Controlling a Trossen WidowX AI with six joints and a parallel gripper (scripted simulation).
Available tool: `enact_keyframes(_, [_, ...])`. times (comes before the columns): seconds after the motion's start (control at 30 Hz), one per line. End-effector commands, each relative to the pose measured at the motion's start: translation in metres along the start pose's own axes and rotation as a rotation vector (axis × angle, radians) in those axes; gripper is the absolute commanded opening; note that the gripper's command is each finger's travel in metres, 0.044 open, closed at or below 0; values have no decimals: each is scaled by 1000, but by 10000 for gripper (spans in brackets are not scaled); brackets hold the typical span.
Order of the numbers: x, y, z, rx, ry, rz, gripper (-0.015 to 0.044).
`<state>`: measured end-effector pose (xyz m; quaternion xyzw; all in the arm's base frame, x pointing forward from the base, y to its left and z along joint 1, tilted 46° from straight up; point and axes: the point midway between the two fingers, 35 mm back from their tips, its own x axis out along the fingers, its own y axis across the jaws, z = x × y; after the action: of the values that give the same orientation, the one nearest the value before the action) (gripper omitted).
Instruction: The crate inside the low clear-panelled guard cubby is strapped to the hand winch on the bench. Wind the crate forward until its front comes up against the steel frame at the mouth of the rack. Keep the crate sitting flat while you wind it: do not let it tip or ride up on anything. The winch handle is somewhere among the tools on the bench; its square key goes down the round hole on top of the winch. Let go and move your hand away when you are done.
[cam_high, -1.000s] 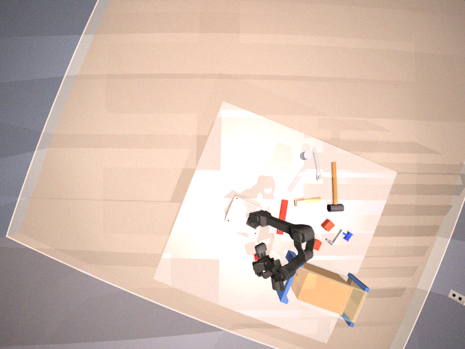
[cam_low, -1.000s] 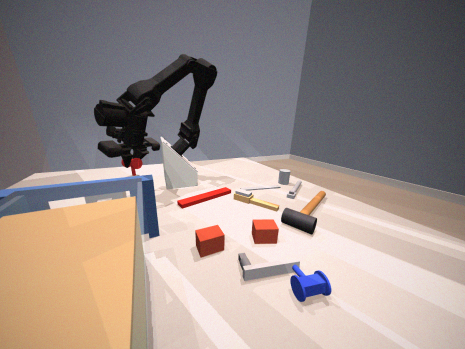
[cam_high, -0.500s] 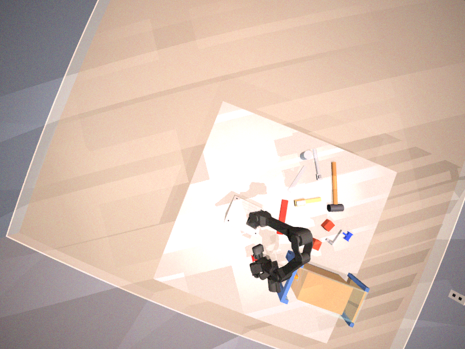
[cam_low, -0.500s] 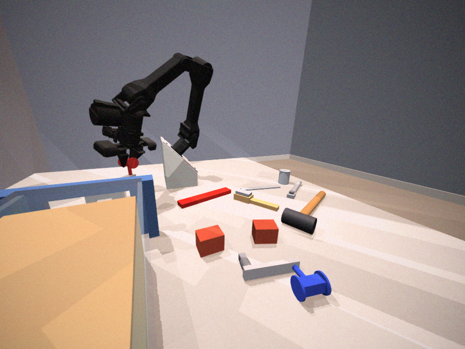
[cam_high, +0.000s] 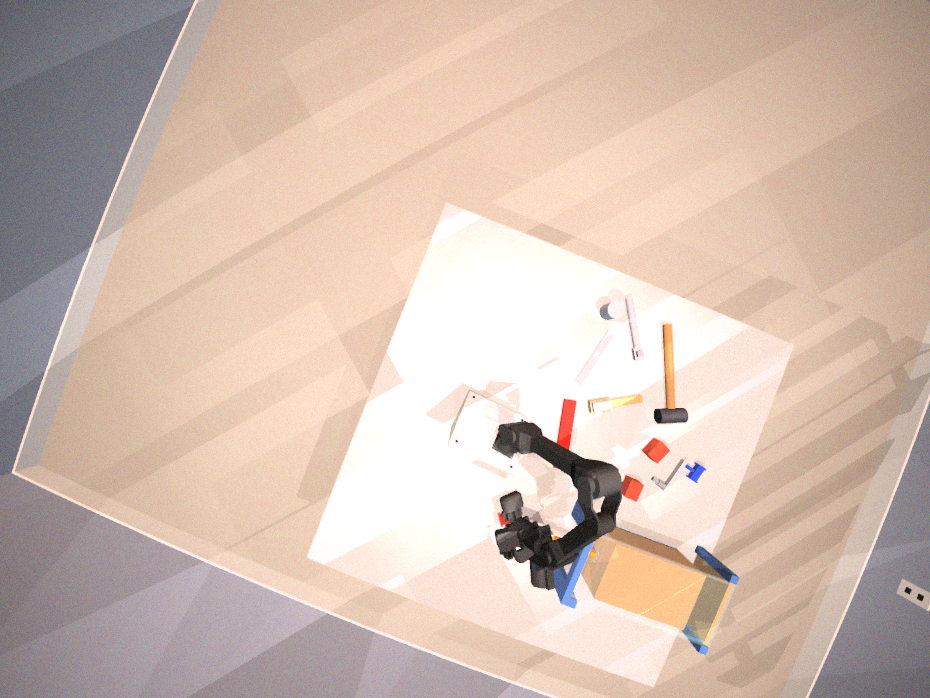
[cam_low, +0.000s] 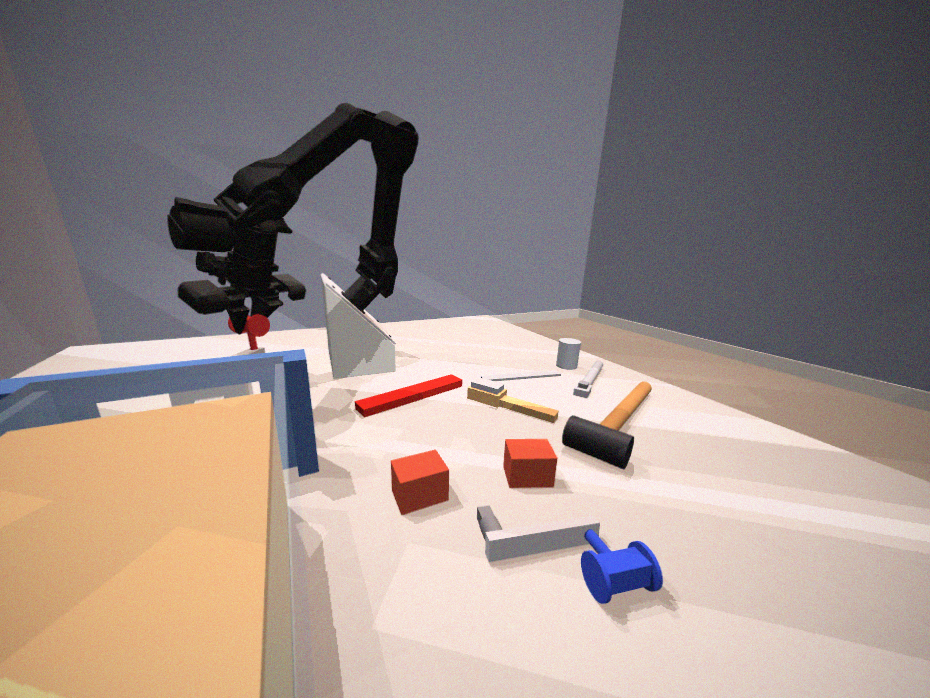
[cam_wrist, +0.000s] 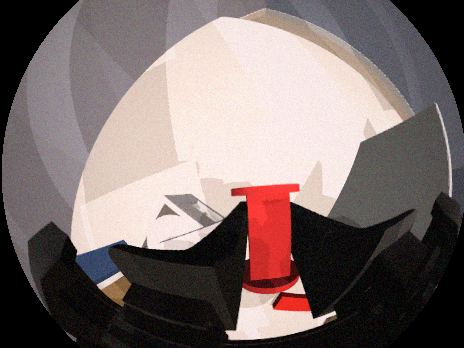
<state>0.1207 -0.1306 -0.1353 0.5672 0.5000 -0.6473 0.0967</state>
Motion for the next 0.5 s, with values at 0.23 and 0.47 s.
enact_keyframes(0.23, [9, 13, 18, 5, -31, 11, 0])
enact_keyframes(0.47, [11, 19, 24, 5, -31, 12, 0])
